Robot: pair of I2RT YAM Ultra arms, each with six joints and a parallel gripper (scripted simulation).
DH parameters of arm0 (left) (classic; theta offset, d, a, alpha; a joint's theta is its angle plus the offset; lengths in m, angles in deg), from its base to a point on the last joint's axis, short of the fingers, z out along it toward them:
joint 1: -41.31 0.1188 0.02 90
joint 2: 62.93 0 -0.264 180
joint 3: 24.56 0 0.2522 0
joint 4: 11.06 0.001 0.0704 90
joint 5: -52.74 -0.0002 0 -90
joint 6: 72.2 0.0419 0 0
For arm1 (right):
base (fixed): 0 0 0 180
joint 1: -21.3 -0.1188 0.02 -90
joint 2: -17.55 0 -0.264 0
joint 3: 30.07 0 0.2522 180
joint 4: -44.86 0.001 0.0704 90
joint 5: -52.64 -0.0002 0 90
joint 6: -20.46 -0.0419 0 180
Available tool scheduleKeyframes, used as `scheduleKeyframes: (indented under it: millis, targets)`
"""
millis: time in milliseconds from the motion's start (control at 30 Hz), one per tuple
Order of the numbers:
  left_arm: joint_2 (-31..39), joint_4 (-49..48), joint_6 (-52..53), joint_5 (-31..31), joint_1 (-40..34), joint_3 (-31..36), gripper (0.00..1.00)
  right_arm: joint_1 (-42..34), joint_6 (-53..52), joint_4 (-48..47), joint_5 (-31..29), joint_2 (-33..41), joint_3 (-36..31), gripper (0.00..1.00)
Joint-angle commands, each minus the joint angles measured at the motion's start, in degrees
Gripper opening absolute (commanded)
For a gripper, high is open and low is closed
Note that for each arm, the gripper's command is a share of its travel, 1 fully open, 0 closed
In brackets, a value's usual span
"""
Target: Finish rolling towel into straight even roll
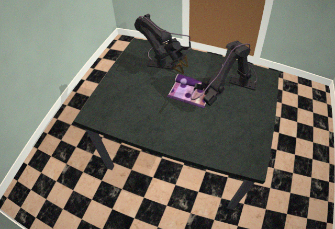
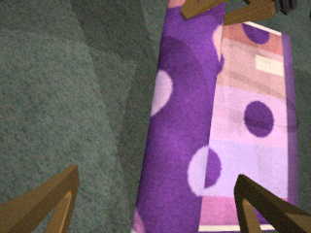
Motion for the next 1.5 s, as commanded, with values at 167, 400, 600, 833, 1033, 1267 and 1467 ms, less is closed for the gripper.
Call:
scheduleKeyframes:
  millis: [167, 400, 600, 833, 1033, 1267, 1467]
  targets:
    - [-2.17, 6.27, 3.19, -1.23, 0.78, -3.19, 0.23, -8.05, -8.66, -2.94, -16.46, 0.01, -0.9, 0.98]
    - [-3.86, 4.16, 3.4, -1.19, 0.8, -2.54, 0.23, -2.82, -2.47, -2.76, -11.34, -0.08, -0.47, 0.98]
    - [-3.94, 4.11, 3.42, -1.19, 0.79, -2.54, 0.23, -2.8, -2.41, -3.57, -11.16, 0.09, -1.48, 0.98]
    - [-3.95, 4.11, 3.42, -1.2, 0.79, -2.54, 0.23, -6.08, -5.18, -9.53, -13.55, 0.79, -8.39, 0.98]
    - [-3.95, 4.11, 3.42, -1.2, 0.79, -2.54, 0.23, -9.13, -7.79, -15.84, -15.88, -0.34, -13.67, 0.98]
    - [-3.95, 4.11, 3.42, -1.2, 0.79, -2.54, 0.23, -9.26, -7.86, -19.66, -16.3, -3.48, -14.29, 0.94]
    - [-3.95, 4.11, 3.42, -1.2, 0.79, -2.54, 0.23, -9.25, -7.85, -20.63, -16.32, -4.46, -14.32, 0.68]
